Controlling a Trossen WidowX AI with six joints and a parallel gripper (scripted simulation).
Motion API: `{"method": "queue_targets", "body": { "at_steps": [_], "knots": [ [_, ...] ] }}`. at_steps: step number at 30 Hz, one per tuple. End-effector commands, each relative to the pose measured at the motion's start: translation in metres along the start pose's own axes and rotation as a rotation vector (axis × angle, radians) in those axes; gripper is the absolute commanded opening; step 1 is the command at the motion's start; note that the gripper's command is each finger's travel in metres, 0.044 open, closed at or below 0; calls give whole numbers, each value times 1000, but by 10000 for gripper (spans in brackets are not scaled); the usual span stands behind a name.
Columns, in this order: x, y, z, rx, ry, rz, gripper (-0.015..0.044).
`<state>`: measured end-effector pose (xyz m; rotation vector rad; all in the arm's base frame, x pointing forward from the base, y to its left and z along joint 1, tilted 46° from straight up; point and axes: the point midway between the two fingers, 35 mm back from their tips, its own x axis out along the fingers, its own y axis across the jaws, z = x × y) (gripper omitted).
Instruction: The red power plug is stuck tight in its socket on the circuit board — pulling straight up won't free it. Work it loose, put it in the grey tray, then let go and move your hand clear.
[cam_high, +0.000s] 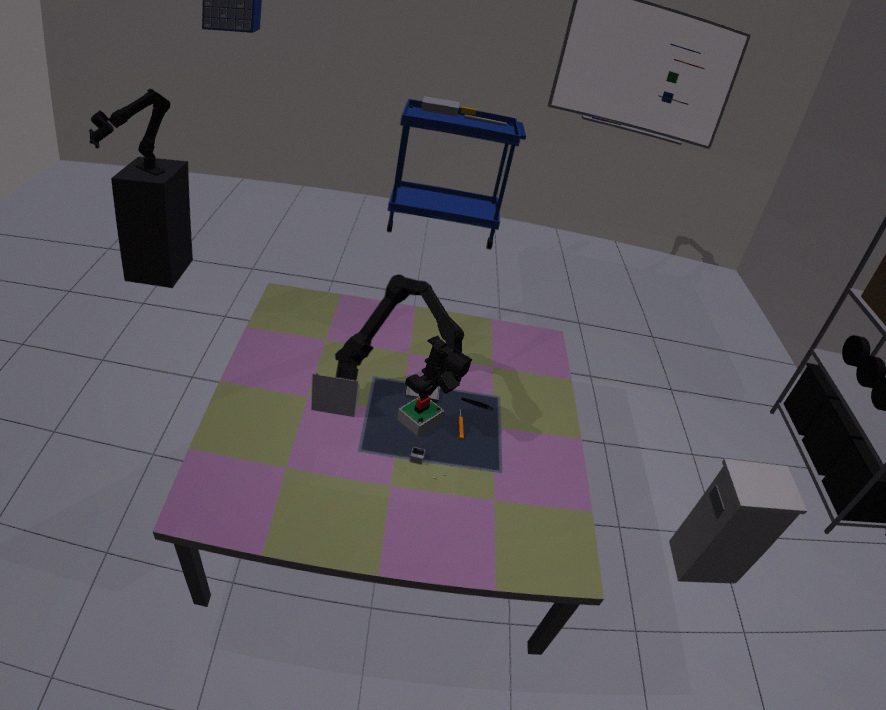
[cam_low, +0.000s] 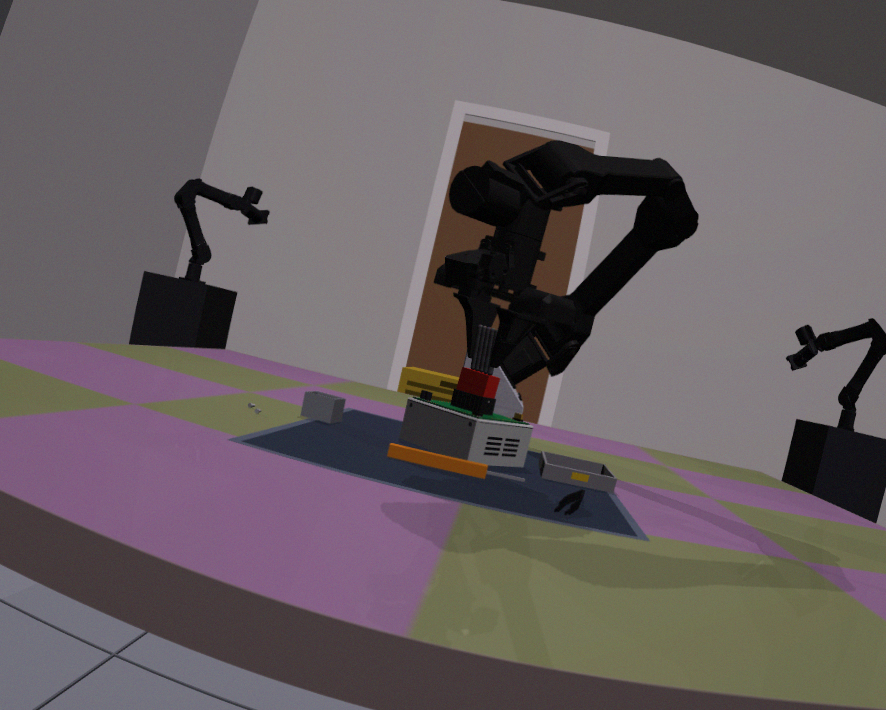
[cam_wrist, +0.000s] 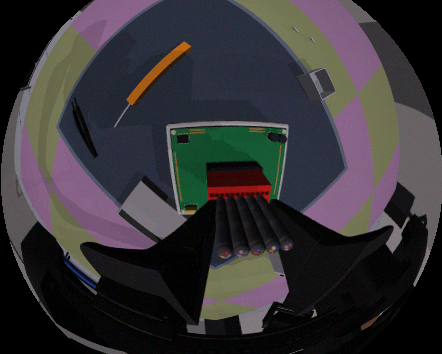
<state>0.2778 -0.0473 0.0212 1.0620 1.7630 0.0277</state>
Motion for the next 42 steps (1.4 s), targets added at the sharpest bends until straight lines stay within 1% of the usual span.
{"method": "queue_targets", "body": {
  "at_steps": [1, 9, 13, 17, 25, 29, 32, 39, 42],
  "knots": [
    [-12, 0, 0, -2, -24, -2, 0],
    [-12, -18, 0, -4, -25, 202, 0],
    [-12, -22, 0, -4, -25, 251, 0],
    [-13, -18, 0, -4, -25, 208, 0],
    [-16, -1, 0, -2, -24, 2, 0],
    [-17, 1, 0, -2, -24, -22, 0],
    [-17, -2, 0, -2, -24, 21, 0],
    [-16, -19, 0, -4, -25, 207, 0],
    [-16, -22, 0, -4, -25, 248, 0]
  ]
}}
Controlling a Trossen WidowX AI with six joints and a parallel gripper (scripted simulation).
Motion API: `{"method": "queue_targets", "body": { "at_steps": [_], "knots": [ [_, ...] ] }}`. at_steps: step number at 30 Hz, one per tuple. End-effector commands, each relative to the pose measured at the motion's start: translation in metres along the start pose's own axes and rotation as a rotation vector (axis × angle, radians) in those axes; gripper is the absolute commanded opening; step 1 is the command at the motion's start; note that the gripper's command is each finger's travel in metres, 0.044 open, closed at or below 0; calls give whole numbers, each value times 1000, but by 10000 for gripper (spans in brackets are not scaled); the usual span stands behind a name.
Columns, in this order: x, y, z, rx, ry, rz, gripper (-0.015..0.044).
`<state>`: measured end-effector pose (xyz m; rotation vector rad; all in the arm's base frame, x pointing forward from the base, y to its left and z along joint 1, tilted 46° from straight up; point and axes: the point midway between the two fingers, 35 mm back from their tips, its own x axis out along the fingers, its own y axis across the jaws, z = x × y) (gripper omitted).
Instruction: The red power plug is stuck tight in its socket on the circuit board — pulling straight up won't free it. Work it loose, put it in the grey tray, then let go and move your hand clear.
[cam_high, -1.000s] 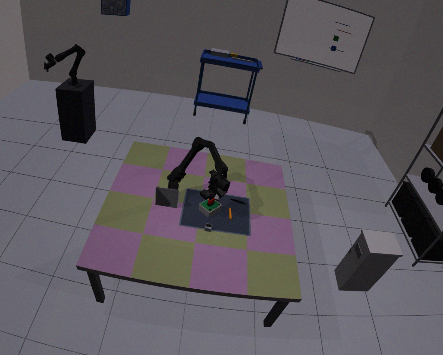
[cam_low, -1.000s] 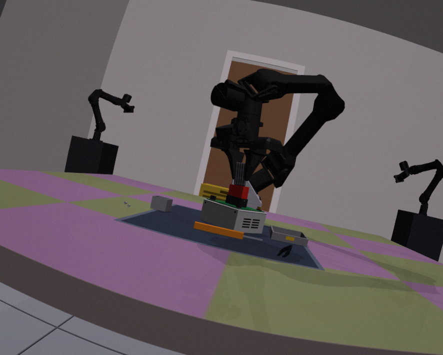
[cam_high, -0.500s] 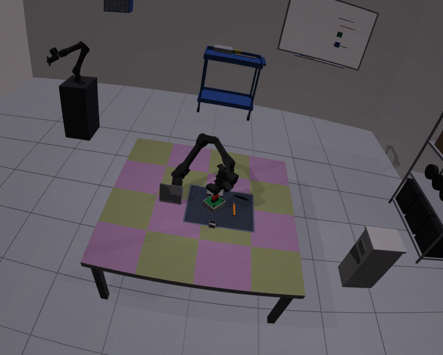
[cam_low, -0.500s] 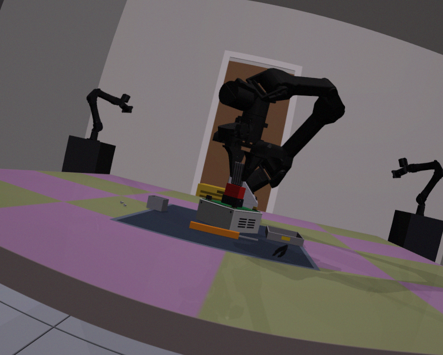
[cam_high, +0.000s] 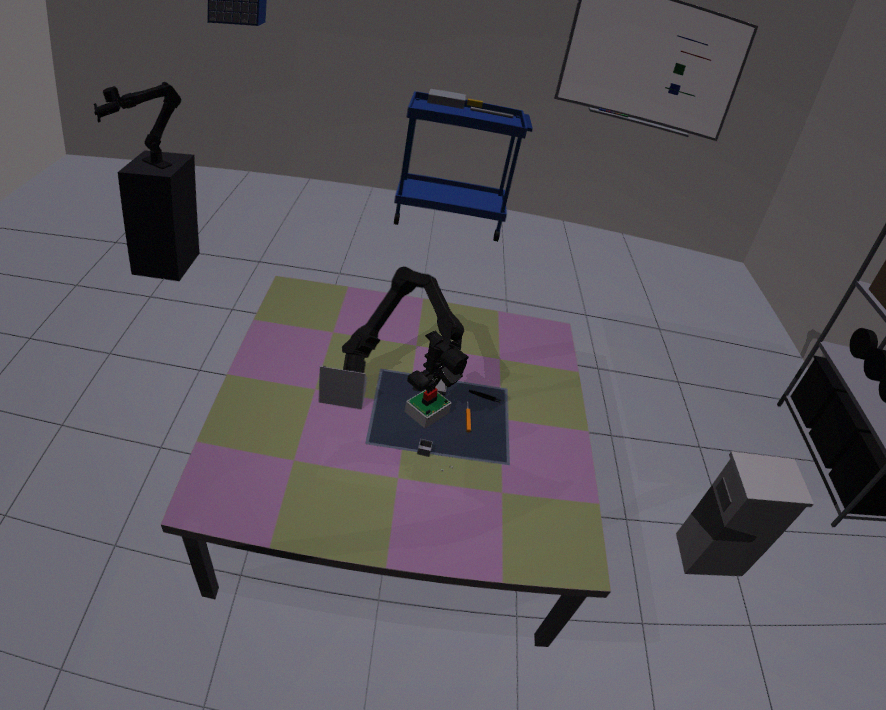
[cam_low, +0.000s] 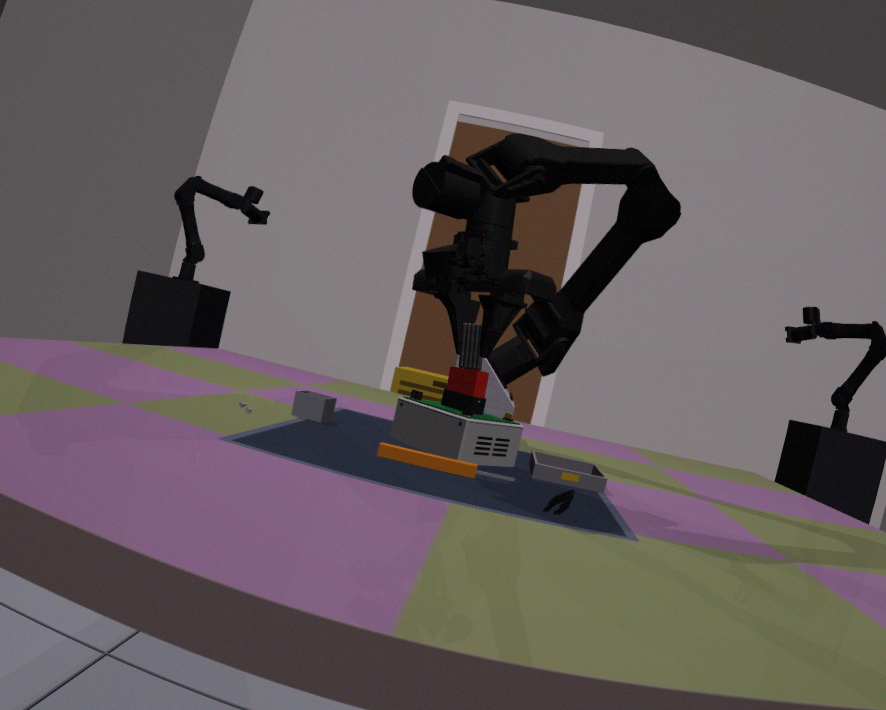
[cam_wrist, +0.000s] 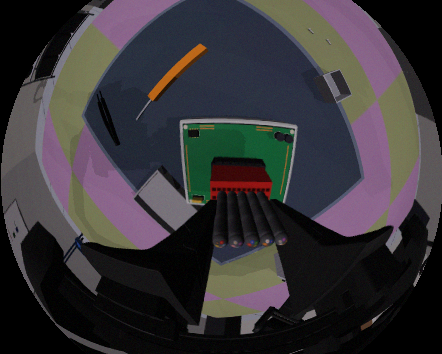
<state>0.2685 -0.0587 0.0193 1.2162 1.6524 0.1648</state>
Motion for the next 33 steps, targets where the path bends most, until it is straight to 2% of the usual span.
{"method": "queue_targets", "body": {
  "at_steps": [1, 15, 19, 23, 33],
  "knots": [
    [-12, -7, 1, 12, -28, 57, 0],
    [-13, 18, 1, 14, -25, -217, 0],
    [-22, 16, 1, 14, -26, -190, 0],
    [-32, 7, 1, 13, -28, -82, 0],
    [-32, 7, 1, 13, -28, -82, 0]
  ]
}}
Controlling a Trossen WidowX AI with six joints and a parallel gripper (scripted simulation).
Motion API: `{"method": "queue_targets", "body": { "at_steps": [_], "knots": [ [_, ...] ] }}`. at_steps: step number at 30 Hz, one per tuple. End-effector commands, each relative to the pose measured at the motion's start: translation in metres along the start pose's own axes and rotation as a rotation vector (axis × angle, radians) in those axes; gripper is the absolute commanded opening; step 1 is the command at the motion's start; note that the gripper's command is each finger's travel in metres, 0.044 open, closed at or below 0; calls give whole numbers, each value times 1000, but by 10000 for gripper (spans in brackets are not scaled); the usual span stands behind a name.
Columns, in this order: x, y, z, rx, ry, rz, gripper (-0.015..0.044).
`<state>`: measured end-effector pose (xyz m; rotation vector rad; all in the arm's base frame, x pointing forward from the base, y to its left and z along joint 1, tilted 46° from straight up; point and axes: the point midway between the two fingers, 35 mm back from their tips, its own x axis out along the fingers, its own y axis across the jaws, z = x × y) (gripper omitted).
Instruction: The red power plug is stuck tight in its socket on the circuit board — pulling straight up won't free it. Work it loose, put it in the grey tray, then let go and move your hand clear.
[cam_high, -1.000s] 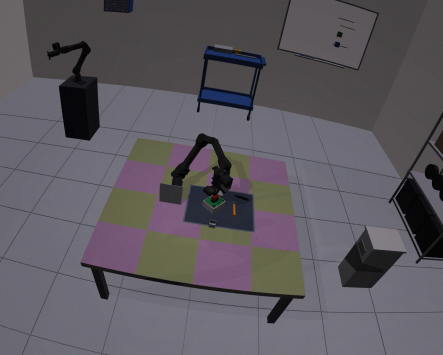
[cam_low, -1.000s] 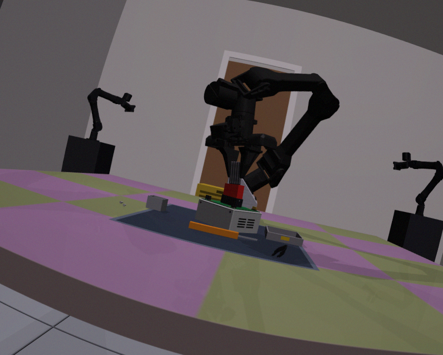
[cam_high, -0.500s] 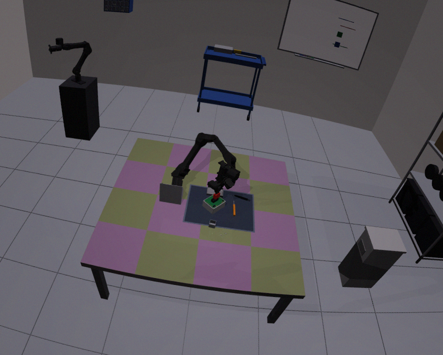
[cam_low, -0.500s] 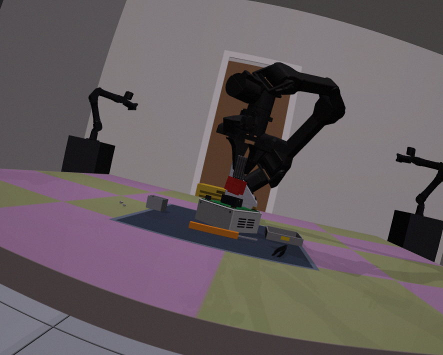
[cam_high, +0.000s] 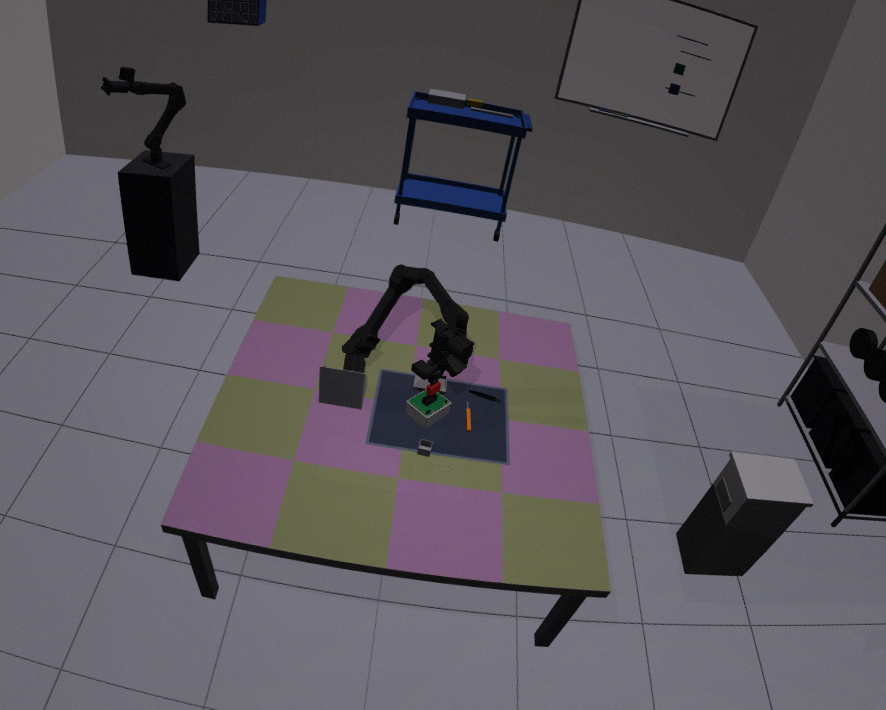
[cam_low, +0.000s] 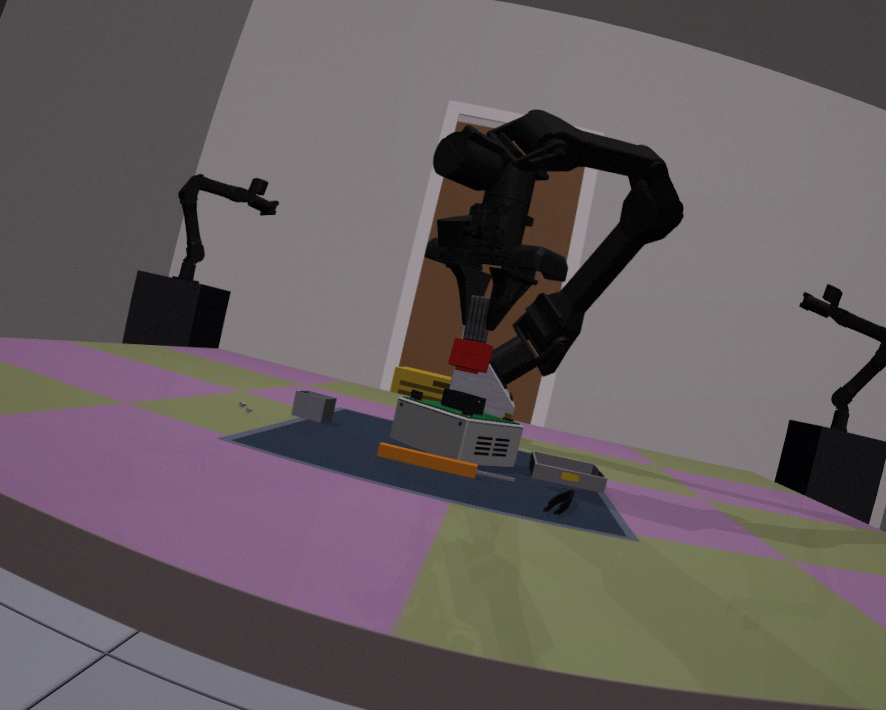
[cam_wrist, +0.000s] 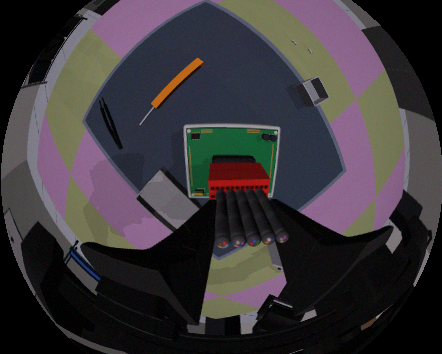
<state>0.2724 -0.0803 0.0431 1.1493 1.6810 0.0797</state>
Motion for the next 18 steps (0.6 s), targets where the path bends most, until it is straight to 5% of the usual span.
{"method": "queue_targets", "body": {
  "at_steps": [1, 18],
  "knots": [
    [0, 1, -1, -1, 2, 6, 0],
    [13, 38, -30, -1, 4, 8, 0]
  ]
}}
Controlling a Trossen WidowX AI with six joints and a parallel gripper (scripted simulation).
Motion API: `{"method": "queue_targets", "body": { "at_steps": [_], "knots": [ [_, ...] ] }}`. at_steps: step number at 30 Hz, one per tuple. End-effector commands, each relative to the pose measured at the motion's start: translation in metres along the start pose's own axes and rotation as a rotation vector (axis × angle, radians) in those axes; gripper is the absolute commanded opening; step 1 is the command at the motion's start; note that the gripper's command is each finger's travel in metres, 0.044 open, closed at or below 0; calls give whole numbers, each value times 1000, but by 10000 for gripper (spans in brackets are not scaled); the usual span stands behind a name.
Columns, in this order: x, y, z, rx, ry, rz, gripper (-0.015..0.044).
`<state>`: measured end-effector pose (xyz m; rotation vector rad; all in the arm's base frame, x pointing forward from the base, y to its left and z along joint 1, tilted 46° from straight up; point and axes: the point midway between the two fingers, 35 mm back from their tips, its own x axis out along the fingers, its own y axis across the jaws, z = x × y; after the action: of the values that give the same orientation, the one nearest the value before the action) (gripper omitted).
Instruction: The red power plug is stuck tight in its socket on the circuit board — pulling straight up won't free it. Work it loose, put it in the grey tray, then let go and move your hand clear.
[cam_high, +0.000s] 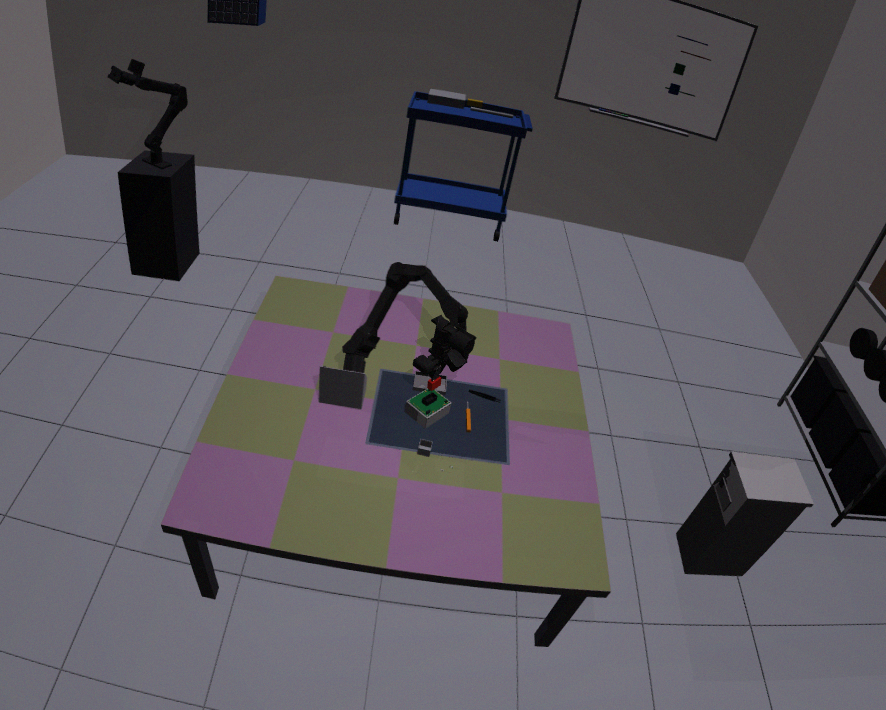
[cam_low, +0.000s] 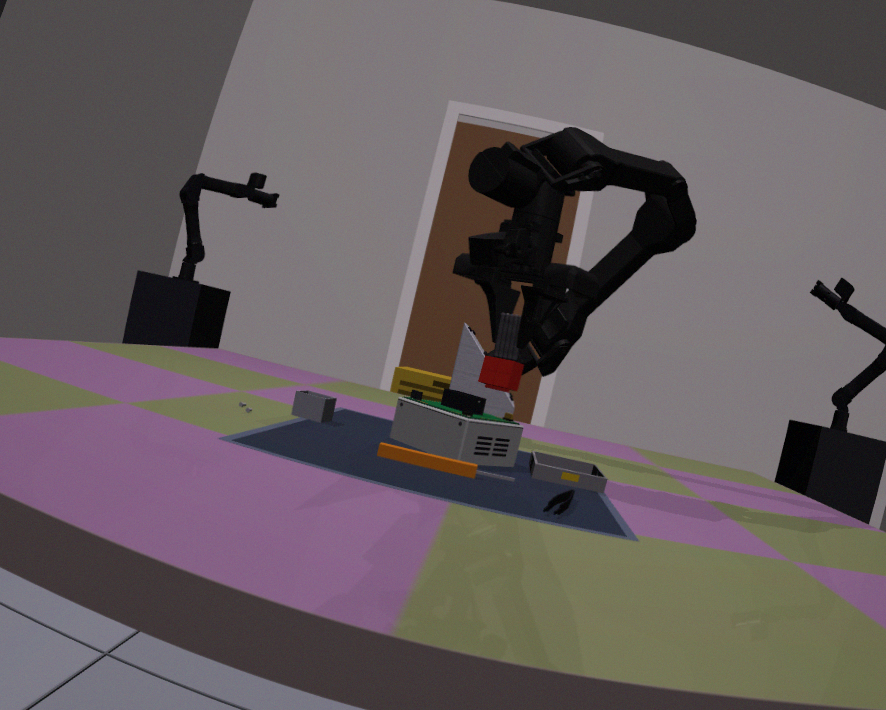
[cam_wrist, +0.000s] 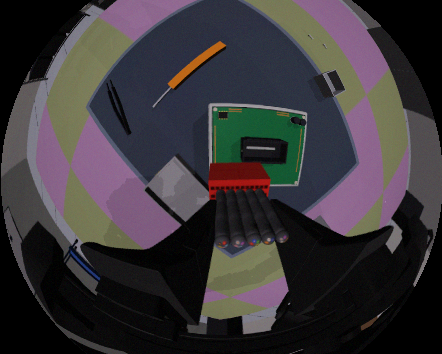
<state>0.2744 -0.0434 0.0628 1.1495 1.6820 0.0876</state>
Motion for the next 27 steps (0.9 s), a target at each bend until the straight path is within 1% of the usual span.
{"method": "queue_targets", "body": {
  "at_steps": [1, 27],
  "knots": [
    [1, 9, -8, 3, 0, 5, 0],
    [1, 72, -66, 4, 3, 8, 0]
  ]
}}
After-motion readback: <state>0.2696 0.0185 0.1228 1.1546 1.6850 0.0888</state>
